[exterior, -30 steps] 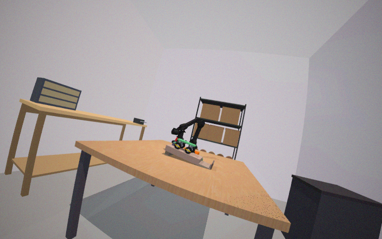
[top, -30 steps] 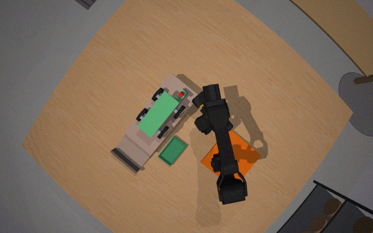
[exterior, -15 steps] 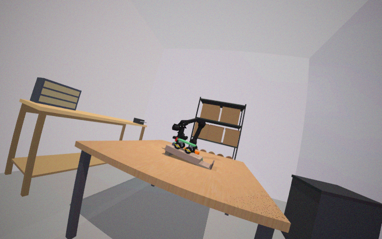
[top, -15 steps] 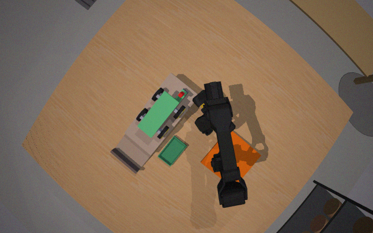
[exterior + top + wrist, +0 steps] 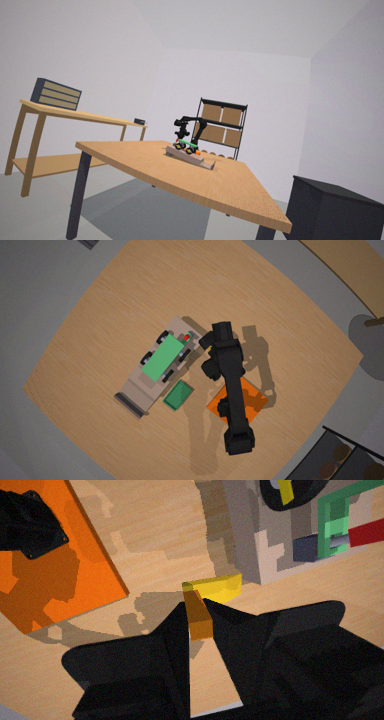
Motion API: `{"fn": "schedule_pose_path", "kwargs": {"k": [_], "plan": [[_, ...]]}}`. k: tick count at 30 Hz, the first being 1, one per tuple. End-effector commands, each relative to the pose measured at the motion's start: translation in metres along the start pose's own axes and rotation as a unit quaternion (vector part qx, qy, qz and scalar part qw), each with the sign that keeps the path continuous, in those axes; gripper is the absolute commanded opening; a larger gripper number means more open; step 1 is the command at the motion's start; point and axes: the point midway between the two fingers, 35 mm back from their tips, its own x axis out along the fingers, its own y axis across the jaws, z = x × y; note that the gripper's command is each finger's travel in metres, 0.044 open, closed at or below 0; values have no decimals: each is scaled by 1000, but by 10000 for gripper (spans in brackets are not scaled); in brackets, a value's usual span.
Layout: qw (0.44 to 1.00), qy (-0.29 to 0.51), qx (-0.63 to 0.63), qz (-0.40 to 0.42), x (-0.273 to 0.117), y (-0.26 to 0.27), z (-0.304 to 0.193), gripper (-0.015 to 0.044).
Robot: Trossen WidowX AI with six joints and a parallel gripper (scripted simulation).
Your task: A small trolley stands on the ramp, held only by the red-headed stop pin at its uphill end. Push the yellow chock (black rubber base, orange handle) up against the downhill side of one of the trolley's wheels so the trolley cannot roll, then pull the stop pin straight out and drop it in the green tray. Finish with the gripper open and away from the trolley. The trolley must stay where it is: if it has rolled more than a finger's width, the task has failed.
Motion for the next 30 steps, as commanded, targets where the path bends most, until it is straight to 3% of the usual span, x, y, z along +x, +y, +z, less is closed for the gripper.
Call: {"fn": "schedule_pose_path", "kwargs": {"k": [1,11,18,30], "plan": [[1000,-1,-1,-1,-14,0,1,0],[1000,-1,-1,-1,-47,1,2,0],[1000,-1,1,-1,-49,1,2,0],[982,0,188,-1,-49,1,2,0]]}}
